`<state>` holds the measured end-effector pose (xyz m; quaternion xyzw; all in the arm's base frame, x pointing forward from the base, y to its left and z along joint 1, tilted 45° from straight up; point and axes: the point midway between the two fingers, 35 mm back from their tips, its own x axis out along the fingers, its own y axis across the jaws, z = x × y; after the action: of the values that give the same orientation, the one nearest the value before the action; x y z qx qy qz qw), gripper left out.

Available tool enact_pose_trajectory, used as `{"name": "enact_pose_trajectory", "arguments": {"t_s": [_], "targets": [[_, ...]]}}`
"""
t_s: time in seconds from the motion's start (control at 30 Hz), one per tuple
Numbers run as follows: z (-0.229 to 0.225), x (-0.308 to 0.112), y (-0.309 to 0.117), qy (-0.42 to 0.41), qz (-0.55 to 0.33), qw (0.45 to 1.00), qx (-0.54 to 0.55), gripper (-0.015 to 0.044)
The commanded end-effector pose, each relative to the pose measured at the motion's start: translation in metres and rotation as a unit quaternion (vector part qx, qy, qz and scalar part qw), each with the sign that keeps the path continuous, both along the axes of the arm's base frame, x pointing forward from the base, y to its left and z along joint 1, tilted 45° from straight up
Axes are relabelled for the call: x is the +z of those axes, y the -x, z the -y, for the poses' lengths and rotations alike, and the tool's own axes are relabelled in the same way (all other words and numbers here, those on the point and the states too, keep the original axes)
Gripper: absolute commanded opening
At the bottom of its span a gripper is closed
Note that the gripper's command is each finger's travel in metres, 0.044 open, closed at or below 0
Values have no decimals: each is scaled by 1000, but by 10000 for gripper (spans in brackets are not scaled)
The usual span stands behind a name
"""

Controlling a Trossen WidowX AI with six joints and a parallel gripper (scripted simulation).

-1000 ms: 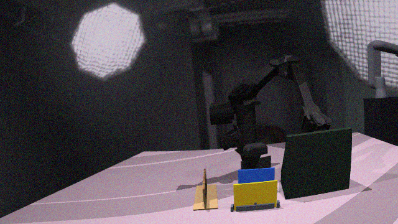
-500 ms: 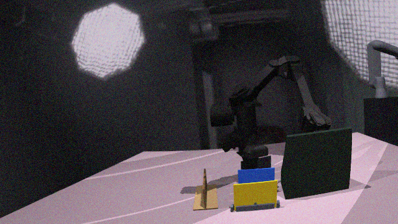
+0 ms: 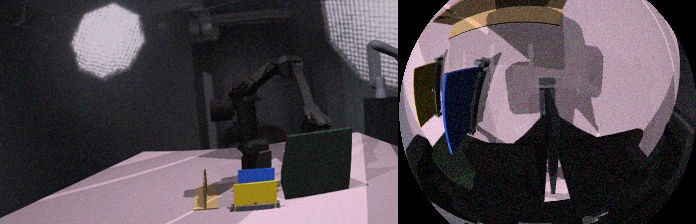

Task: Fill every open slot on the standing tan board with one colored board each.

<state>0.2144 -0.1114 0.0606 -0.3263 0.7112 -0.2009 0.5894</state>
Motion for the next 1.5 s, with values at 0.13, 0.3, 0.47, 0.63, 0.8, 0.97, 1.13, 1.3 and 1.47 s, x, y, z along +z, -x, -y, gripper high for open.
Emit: {"name": "enact_pose_trajectory", "arguments": {"t_s": [0.13, 0.3, 0.47, 0.63, 0.8, 0.97, 1.13, 1.3, 1.47], "targets": [[-13, 14, -3, -2, 5, 1000, 0, 0], [-21, 21, -4, -2, 5, 1000, 0, 0], [-28, 29, -5, -2, 5, 1000, 0, 0], [-36, 37, -6, -3, 5, 1000, 0, 0], [-44, 45, -7, -3, 4, 1000, 0, 0], [-52, 53, -8, -3, 4, 1000, 0, 0], [-58, 59, -9, -3, 4, 1000, 0, 0], [-60, 59, -18, -3, 7, 1000, -3, 0], [-62, 59, -31, -2, 12, 1000, -7, 0]]}}
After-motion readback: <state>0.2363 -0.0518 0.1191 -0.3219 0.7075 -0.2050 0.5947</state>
